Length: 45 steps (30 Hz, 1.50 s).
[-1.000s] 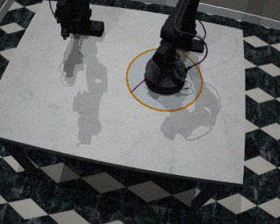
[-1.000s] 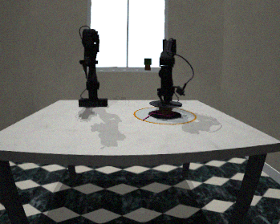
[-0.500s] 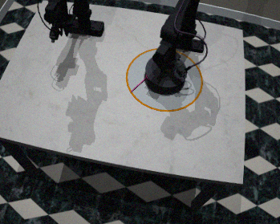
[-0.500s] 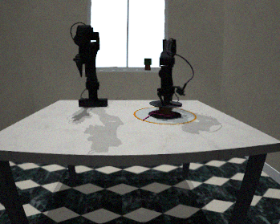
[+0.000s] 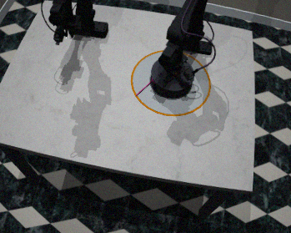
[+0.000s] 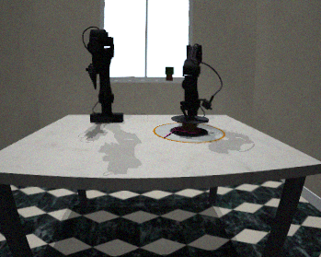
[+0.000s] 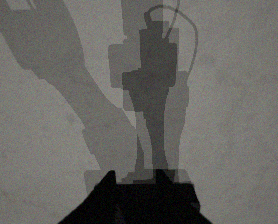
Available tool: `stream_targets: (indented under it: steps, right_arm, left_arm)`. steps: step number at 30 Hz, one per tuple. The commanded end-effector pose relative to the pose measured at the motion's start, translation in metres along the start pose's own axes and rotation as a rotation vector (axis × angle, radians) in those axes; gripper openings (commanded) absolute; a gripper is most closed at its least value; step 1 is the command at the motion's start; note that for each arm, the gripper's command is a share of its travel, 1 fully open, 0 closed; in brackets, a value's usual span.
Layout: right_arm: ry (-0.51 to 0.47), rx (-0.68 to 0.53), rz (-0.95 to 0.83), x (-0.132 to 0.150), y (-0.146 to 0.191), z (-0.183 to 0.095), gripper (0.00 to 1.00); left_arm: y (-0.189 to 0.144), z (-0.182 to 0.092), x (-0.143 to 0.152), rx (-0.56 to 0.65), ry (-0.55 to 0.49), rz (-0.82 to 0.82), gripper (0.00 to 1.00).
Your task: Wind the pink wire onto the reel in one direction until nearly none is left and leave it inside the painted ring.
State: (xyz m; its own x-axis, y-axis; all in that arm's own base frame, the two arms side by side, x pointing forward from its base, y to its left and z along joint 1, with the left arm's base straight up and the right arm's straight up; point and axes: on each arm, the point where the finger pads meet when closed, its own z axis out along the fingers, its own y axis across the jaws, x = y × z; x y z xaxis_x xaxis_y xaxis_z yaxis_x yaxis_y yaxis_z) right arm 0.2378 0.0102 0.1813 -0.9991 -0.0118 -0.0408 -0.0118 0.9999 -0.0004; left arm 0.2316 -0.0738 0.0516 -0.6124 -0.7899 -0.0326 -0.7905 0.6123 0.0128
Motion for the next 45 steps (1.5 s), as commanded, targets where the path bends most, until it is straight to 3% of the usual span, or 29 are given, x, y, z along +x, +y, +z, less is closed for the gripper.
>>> stream_targets:
  steps: [1,3,14,16,20,31,45]
  right_arm:
    - [-0.031,-0.003,0.008,0.004,0.001,-0.008,0.25]
    - [-0.034,-0.003,0.008,0.004,0.0,-0.009,0.25]
    - [-0.034,-0.003,0.008,0.004,0.0,-0.009,0.25]
    - [-0.034,-0.003,0.008,0.004,0.0,-0.009,0.25]
    - [-0.034,-0.003,0.008,0.004,0.0,-0.009,0.25]
    - [-0.034,-0.003,0.008,0.004,0.0,-0.009,0.25]
    - [-0.034,-0.003,0.008,0.004,0.0,-0.009,0.25]
  left_arm:
    - [-0.002,0.002,0.008,0.012,0.033,-0.031,0.52]
    - [-0.002,0.002,0.008,0.012,0.033,-0.031,0.52]
    - [-0.002,0.002,0.008,0.012,0.033,-0.031,0.14]
    - [-0.002,0.002,0.008,0.012,0.033,-0.031,0.14]
    - [-0.002,0.002,0.008,0.012,0.033,-0.031,0.0]
    - [-0.002,0.002,0.008,0.012,0.033,-0.031,0.18]
    - [-0.003,-0.015,0.006,0.012,0.033,-0.031,0.2]
